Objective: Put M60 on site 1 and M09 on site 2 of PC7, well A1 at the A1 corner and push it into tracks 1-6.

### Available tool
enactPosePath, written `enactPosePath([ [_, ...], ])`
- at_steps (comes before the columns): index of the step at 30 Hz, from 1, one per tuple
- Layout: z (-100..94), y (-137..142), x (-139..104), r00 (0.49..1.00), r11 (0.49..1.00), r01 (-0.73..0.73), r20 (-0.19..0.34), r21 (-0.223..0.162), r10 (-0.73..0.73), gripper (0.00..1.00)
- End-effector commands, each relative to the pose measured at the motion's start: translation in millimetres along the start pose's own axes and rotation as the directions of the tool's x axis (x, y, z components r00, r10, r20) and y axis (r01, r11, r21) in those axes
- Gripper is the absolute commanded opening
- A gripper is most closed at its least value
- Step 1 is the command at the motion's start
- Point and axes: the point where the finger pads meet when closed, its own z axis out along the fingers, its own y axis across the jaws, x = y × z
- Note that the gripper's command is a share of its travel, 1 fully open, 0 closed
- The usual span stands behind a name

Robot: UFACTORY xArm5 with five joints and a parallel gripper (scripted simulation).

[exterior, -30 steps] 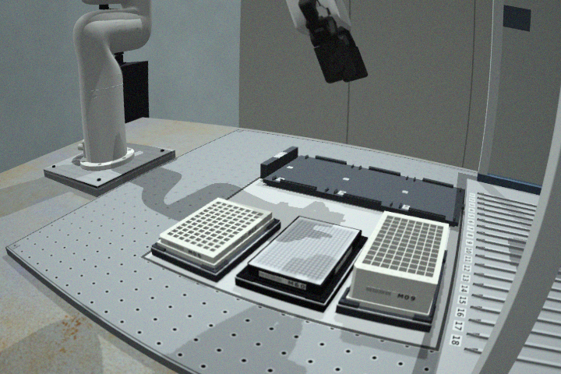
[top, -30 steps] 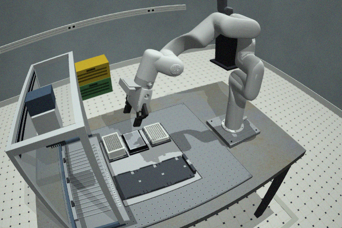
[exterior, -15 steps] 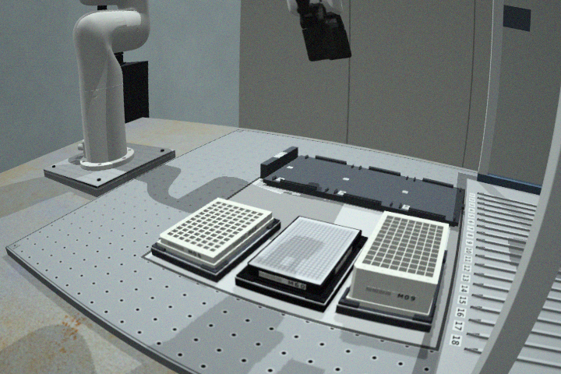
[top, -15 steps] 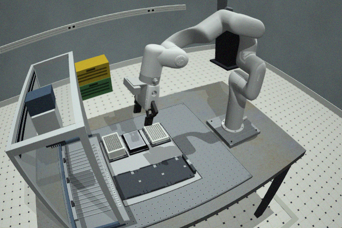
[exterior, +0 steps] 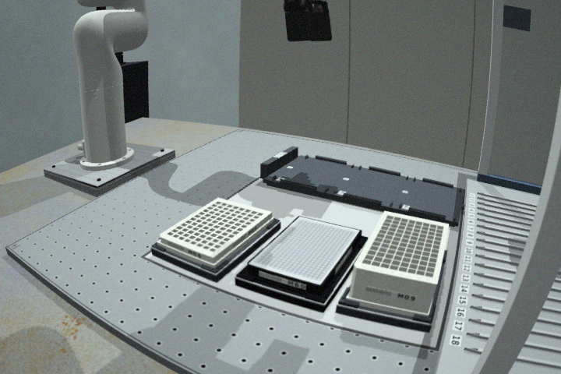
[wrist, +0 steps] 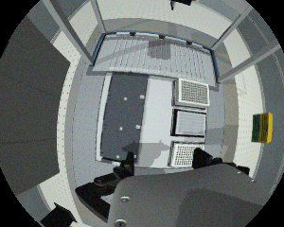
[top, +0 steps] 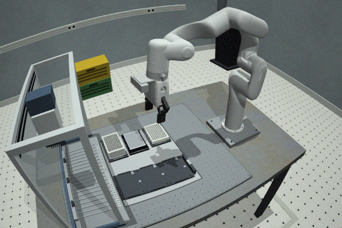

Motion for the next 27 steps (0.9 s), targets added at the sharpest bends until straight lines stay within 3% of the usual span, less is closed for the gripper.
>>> enactPosePath([
  [1, -10.6, -10, -11, 0.999, 1.0, -0.007, 0.044, 0.004, 0.007, 1.0],
  [3, -13.2, -13, -15, 0.999, 1.0, -0.008, 0.044, 0.004, 0.007, 1.0],
  [13, 3.4, 13, 11, 0.965, 0.967, 0.255, 0.047, 0.027, -0.256, 1.0],
  [24, 26.1, 49, 46, 0.81, 0.81, 0.583, 0.043, 0.058, -0.585, 1.0],
  [27, 28.2, 52, 49, 0.79, 0.79, 0.61, 0.042, 0.061, -0.612, 1.0],
])
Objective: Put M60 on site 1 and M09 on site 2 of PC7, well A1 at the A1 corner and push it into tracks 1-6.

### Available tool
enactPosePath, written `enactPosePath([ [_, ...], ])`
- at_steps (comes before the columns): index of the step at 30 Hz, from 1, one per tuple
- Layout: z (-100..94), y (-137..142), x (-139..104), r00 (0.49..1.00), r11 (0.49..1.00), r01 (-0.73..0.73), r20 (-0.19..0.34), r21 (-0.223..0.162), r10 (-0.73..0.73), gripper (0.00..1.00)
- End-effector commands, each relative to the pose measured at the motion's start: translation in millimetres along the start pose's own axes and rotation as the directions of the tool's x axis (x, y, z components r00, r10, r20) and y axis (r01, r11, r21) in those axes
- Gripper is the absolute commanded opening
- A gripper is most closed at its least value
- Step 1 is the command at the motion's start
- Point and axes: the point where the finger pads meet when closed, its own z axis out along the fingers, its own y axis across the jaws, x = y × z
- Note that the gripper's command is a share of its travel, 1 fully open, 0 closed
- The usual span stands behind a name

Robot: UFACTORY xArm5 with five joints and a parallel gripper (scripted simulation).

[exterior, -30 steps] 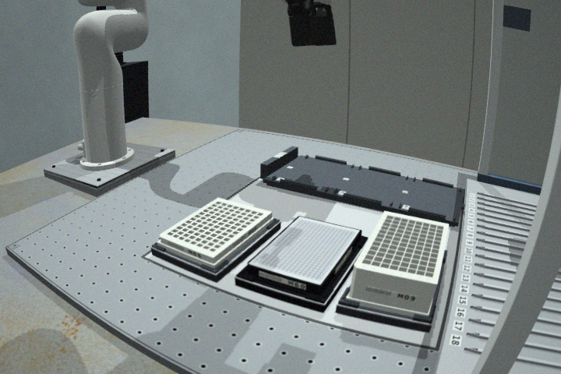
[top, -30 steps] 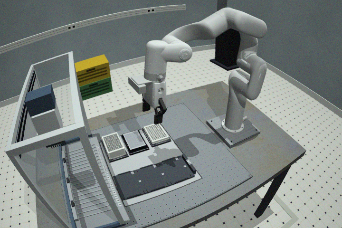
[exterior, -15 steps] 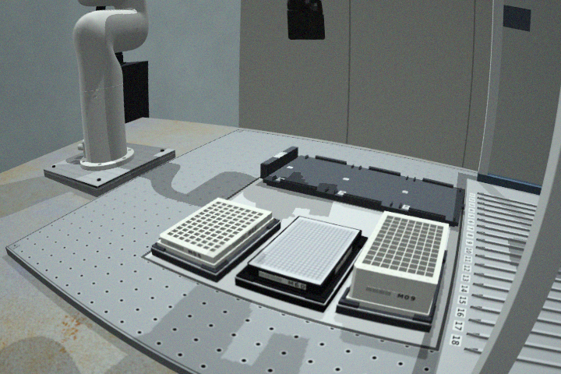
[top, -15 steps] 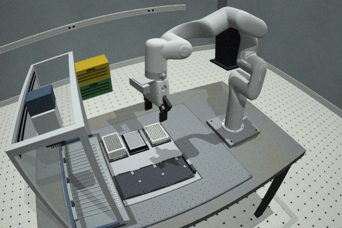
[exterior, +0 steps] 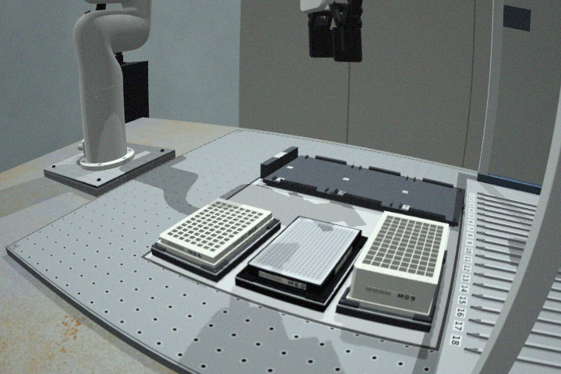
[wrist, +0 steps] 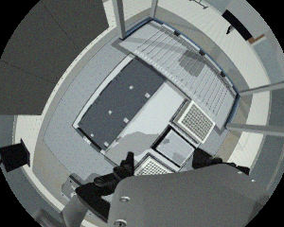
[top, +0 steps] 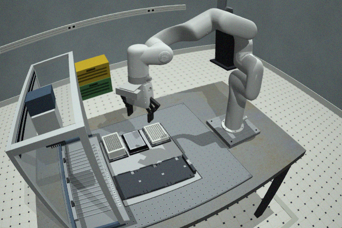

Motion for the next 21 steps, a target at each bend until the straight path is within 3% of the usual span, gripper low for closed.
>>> enactPosePath([
  [1, 3.9, 16, 5, 0.993, 0.993, 0.12, -0.006, 0.023, -0.119, 1.0],
  [7, 15.1, 43, 12, 0.949, 0.949, 0.314, -0.005, 0.03, -0.314, 1.0],
  [14, 28.1, 75, 19, 0.851, 0.85, 0.525, -0.006, 0.037, -0.525, 1.0],
  [16, 28.1, 75, 19, 0.851, 0.85, 0.525, -0.006, 0.037, -0.525, 1.0],
  [21, 37.4, 97, 24, 0.752, 0.751, 0.658, -0.008, 0.043, -0.659, 1.0],
])
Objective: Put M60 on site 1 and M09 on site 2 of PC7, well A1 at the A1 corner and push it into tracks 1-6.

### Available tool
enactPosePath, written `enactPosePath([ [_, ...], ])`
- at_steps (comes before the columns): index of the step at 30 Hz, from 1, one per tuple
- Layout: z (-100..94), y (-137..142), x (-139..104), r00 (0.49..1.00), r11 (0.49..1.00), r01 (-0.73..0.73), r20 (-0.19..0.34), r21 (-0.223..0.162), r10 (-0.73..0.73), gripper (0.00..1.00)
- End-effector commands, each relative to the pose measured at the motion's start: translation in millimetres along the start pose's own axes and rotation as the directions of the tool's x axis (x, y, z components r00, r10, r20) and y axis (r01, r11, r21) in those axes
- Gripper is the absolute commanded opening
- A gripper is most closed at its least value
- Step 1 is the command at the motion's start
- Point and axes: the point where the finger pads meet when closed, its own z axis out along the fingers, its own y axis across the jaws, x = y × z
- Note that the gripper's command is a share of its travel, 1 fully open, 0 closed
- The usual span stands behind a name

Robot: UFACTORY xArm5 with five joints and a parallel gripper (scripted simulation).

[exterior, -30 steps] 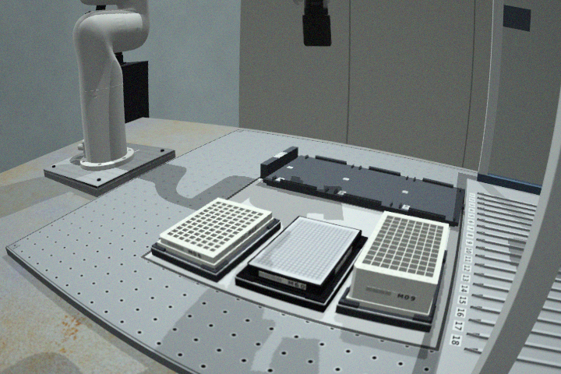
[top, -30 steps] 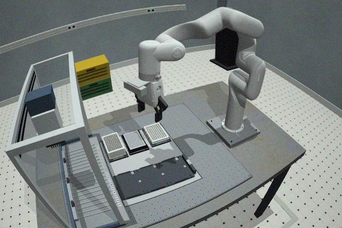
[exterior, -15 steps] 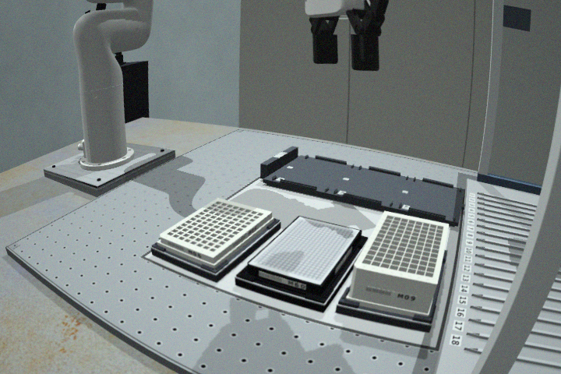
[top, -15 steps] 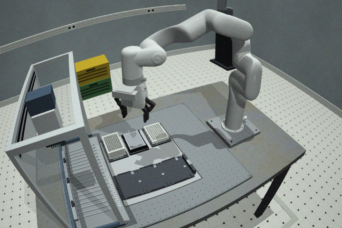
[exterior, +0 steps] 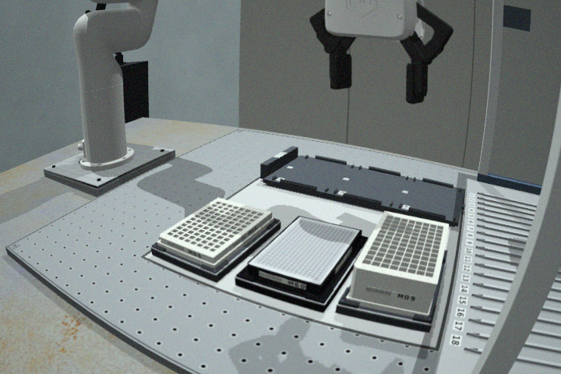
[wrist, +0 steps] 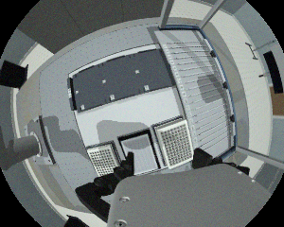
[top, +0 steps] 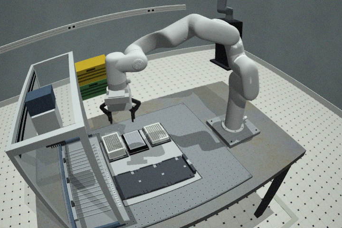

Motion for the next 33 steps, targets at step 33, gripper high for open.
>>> enactPosePath([
  [33, 30.7, 70, -26, 0.952, 0.952, 0.306, -0.009, 0.021, -0.306, 1.0],
])
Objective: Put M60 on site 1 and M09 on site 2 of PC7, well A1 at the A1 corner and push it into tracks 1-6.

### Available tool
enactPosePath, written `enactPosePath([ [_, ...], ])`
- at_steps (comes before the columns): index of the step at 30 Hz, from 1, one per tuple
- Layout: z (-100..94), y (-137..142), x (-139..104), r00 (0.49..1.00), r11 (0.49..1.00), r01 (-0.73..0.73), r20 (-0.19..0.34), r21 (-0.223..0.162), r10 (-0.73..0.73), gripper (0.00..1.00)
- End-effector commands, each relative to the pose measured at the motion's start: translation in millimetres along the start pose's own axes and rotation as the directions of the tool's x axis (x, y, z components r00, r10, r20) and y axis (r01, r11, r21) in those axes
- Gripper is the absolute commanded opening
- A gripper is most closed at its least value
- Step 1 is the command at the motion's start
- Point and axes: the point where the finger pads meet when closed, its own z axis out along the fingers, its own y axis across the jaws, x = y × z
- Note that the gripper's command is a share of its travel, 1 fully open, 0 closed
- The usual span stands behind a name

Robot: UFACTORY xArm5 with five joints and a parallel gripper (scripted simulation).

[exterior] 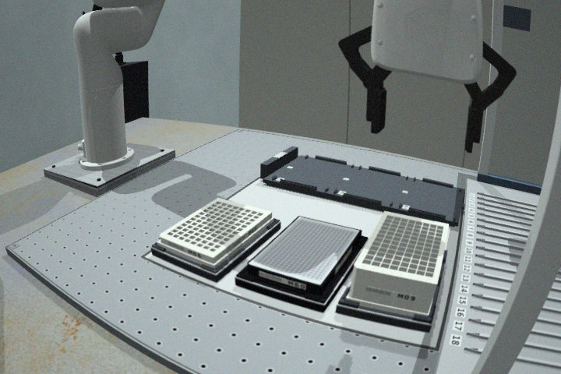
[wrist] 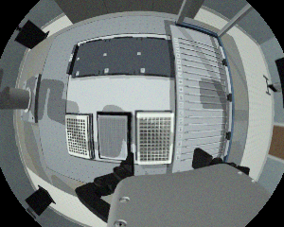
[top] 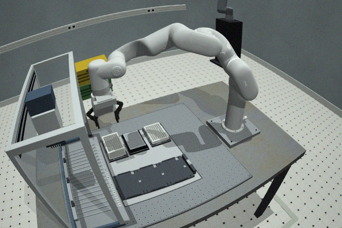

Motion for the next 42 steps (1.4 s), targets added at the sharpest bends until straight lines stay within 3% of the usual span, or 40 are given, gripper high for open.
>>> enactPosePath([
  [1, 3.9, 1, 0, 1.0, 1.0, 0.0, -0.004, -0.005, 0.0, 1.0],
  [42, 65.6, 1, 0, 1.0, 1.0, 0.0, -0.004, -0.004, 0.0, 1.0],
])
